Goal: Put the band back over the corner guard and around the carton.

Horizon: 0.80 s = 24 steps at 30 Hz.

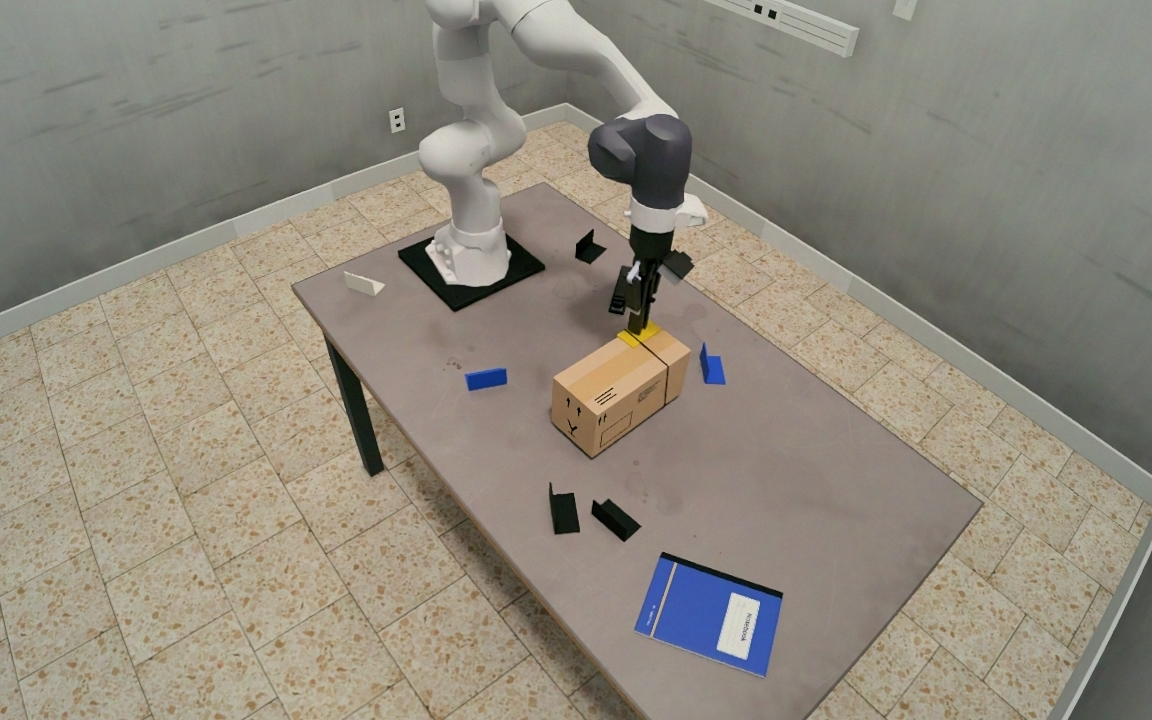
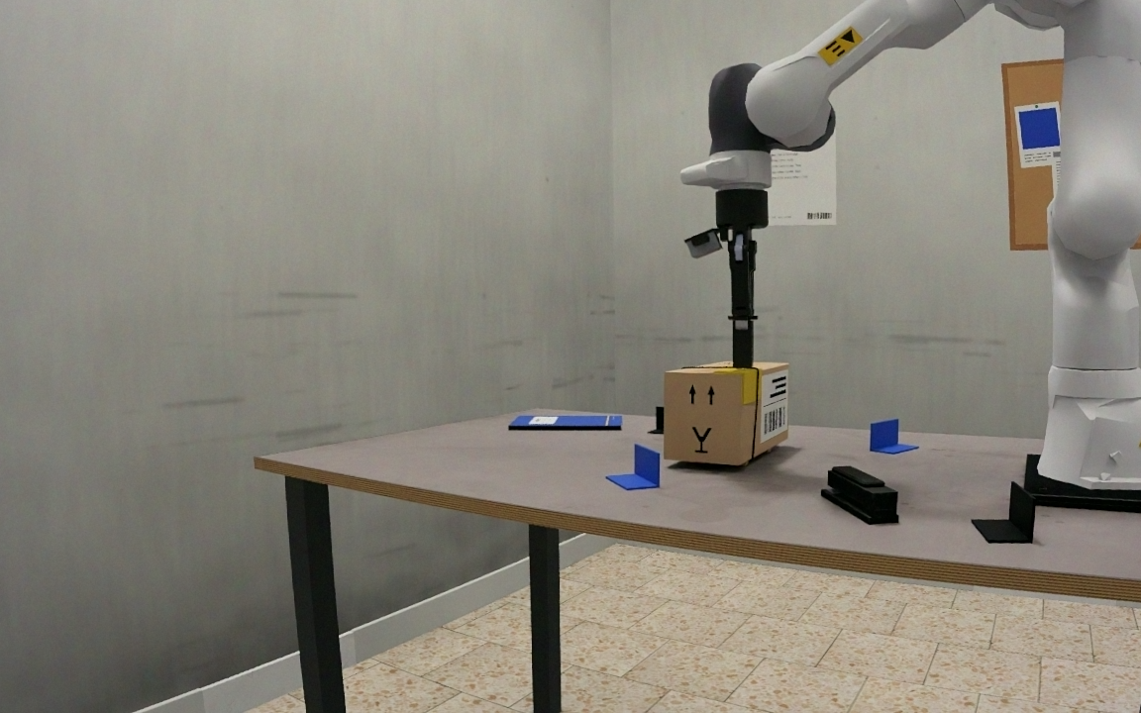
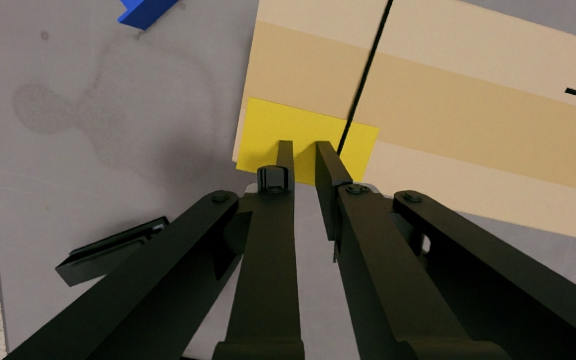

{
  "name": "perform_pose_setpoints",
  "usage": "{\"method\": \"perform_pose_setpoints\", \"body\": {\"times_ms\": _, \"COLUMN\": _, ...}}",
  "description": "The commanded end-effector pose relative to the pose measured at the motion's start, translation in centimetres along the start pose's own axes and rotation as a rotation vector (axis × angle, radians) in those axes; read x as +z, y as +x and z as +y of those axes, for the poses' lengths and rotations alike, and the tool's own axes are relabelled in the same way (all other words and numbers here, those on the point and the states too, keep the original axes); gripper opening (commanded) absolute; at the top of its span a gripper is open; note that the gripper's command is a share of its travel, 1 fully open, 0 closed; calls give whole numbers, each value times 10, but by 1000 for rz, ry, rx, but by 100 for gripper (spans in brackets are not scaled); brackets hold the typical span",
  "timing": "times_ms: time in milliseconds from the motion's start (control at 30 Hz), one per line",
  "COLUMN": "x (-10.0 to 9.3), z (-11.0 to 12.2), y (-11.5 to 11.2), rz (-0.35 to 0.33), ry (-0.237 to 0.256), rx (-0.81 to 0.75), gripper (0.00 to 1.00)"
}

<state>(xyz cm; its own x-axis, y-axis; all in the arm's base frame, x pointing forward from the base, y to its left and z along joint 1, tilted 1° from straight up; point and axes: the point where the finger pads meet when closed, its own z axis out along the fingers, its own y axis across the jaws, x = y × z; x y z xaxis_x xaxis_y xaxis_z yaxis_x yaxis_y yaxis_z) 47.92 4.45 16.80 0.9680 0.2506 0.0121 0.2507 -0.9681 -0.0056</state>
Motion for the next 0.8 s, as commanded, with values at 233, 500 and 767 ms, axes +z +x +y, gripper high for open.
{"method": "perform_pose_setpoints", "body": {"times_ms": 233, "x": -7, "z": 0, "y": 0, "rz": -1, "ry": 2, "rx": 5, "gripper": 18}}
{"method": "perform_pose_setpoints", "body": {"times_ms": 500, "x": -14, "z": 0, "y": 0, "rz": -1, "ry": 2, "rx": 5, "gripper": 18}}
{"method": "perform_pose_setpoints", "body": {"times_ms": 767, "x": -19, "z": 0, "y": 0, "rz": -1, "ry": 2, "rx": 5, "gripper": 18}}
